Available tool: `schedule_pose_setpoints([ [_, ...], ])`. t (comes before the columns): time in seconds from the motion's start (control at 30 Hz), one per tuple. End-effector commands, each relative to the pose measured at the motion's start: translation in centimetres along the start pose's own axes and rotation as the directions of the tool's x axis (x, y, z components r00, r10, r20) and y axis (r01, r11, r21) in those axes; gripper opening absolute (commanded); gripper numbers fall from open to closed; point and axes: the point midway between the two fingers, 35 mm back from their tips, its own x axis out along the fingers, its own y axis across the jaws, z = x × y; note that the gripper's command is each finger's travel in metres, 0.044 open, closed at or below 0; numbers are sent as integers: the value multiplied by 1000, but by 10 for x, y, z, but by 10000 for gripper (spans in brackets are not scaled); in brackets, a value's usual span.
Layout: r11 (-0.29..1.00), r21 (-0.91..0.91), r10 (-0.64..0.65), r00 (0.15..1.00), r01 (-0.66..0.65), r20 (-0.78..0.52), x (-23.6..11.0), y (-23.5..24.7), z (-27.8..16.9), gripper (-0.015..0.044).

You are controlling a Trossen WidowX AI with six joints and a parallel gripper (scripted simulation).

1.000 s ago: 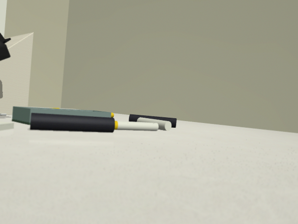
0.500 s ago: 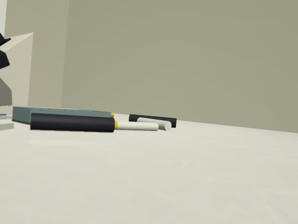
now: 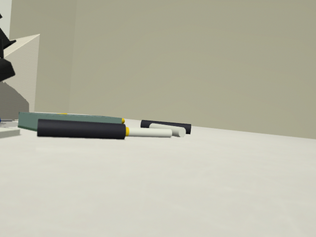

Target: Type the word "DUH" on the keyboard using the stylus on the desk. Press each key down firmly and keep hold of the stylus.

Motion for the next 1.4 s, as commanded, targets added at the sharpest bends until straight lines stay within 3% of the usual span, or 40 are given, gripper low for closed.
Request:
schedule_pose_setpoints([
  [0.0, 1000, 1, -1, 1000, 1, -1, 0, 0, 0, 19],
  [0.33, 1000, 1, -1, 1000, 1, -1, -1, 0, 0, 0],
  [0.67, 1000, 0, -2, 1000, 2, 1, -40, -1, 23, 0],
  [0.87, 1000, -2, -6, 1000, 6, 4, -41, -2, 24, 0],
  [1.37, 911, 411, 1, 996, -37, 87, -37, -22, 42, 0],
])
